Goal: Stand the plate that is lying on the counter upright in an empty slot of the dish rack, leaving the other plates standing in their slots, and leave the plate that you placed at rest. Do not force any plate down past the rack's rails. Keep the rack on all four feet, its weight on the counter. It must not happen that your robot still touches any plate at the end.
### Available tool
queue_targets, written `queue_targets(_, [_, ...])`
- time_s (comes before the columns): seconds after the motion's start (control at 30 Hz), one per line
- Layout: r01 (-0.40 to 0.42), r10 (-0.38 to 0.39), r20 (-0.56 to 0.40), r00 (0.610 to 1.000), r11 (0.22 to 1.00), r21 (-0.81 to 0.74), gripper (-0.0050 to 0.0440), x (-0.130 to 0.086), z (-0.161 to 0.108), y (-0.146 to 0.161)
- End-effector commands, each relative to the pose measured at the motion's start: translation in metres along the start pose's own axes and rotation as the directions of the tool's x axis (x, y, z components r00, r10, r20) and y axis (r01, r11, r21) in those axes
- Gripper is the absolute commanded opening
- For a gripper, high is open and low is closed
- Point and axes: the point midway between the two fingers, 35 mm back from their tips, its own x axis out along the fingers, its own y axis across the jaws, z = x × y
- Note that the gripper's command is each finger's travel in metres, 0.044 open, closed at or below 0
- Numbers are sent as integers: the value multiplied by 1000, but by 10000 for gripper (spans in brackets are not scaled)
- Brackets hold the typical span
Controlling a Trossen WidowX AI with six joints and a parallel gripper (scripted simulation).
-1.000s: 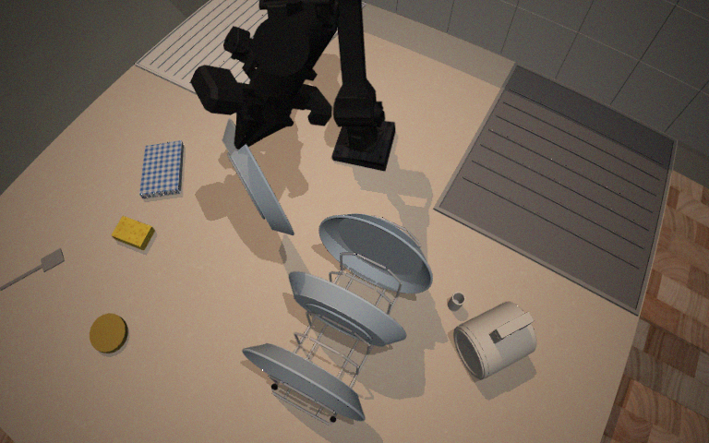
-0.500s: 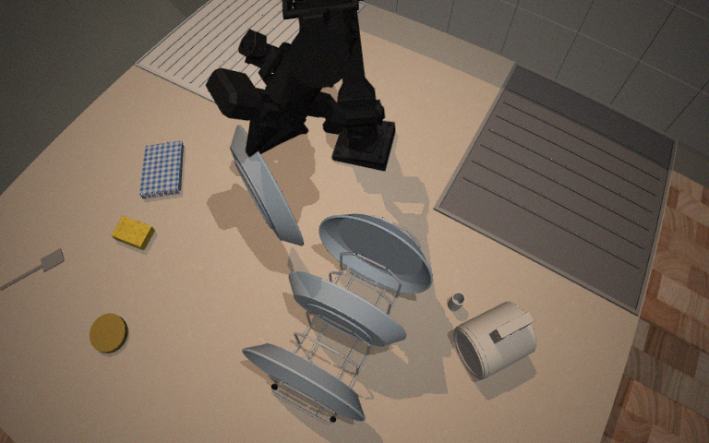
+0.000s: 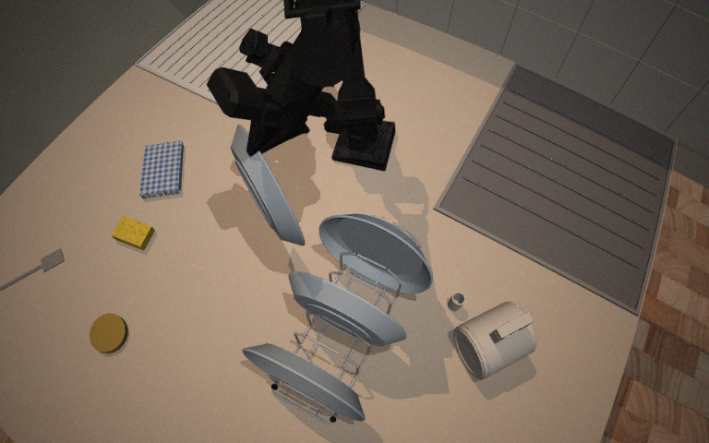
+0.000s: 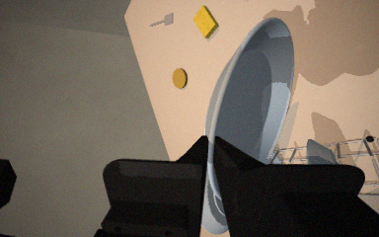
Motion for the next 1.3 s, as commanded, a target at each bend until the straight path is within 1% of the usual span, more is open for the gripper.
queue_targets(0.0, [-4, 4, 1, 1000, 1000, 2, 0, 0, 0, 1])
queue_targets(0.5, [-4, 4, 1, 1000, 1000, 2, 0, 0, 0, 1])
queue_targets(1.0, [-10, 6, -61, 998, 998, -65, 0, 10, -7, -9])
queue_targets(1.27, [-18, 8, -99, 995, 994, -104, 0, 19, -12, -17])
